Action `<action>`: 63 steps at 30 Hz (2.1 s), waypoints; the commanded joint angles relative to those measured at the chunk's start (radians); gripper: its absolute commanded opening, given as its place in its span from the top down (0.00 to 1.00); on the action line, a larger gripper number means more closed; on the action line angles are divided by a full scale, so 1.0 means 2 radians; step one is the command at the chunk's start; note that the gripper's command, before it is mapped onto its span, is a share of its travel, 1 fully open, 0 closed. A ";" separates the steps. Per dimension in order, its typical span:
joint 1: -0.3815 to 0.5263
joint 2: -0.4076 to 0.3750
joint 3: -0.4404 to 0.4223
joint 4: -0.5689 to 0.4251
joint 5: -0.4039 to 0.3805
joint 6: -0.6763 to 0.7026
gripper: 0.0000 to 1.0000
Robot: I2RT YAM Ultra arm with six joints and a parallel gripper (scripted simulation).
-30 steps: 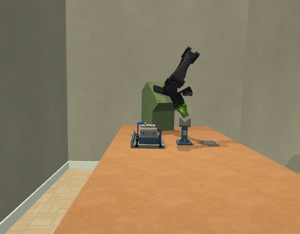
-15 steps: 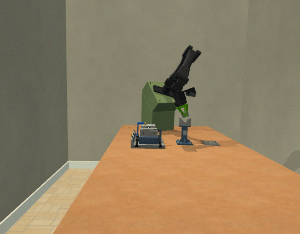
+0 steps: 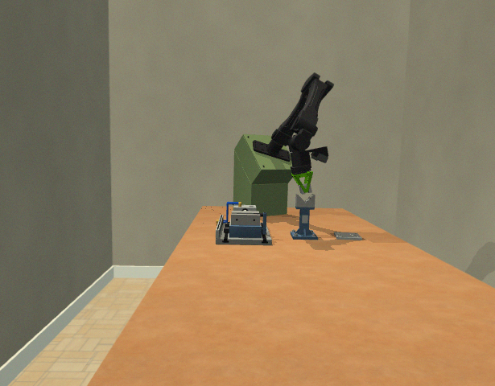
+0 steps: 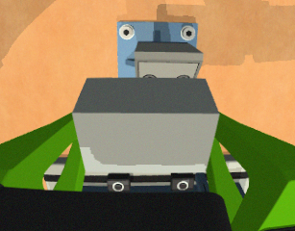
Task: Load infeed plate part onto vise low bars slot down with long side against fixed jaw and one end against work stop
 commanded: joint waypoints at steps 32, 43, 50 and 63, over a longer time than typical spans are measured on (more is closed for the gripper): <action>0.046 -0.033 0.034 -0.043 0.139 0.041 1.00; 0.053 -0.034 0.036 -0.046 0.147 0.043 1.00; 0.054 -0.034 0.036 -0.046 0.146 0.043 1.00; 0.054 -0.034 0.036 -0.046 0.146 0.043 1.00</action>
